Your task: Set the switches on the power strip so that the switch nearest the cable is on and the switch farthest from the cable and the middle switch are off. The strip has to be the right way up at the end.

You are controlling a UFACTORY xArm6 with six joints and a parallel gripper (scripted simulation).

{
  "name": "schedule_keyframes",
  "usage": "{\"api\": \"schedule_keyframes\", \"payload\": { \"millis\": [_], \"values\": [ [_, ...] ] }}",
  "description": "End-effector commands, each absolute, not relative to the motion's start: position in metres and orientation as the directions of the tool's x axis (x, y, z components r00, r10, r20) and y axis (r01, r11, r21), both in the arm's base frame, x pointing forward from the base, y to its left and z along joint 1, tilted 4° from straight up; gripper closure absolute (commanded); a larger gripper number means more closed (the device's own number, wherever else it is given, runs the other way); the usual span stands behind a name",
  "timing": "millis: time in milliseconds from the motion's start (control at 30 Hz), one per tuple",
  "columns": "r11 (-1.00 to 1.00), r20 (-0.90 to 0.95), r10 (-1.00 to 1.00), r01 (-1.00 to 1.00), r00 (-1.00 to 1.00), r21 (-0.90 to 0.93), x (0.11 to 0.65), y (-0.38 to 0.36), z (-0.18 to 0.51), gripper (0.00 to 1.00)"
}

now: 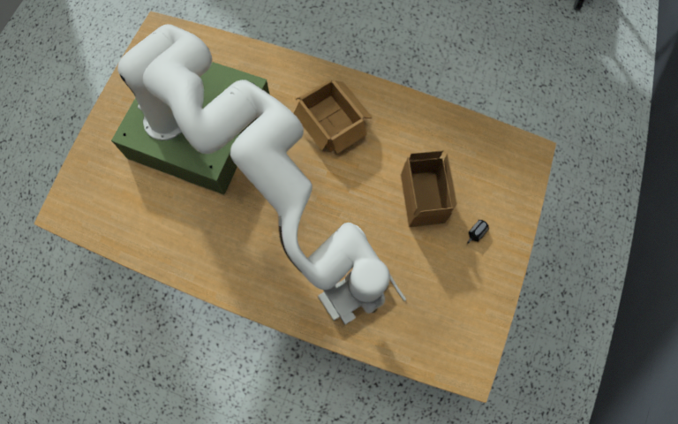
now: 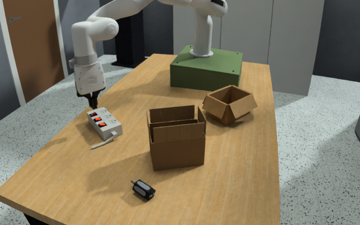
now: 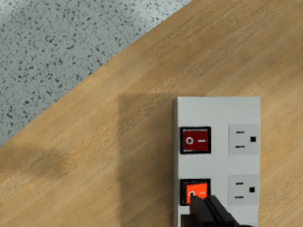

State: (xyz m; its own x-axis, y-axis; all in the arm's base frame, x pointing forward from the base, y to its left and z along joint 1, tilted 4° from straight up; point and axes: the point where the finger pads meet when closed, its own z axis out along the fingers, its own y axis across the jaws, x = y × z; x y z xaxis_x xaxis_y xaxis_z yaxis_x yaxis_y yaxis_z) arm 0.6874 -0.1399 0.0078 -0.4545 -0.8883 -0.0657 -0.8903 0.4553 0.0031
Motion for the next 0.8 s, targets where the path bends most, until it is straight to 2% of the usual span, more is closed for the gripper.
{"api": "schedule_keyframes", "payload": {
  "millis": [0,767],
  "values": [
    [0.456,-0.067,-0.888,-0.89,-0.454,-0.003,0.689,-0.14,0.011,1.0],
    [0.455,-0.067,-0.888,-0.89,-0.454,-0.002,0.69,-0.14,-0.003,1.0]
  ]
}}
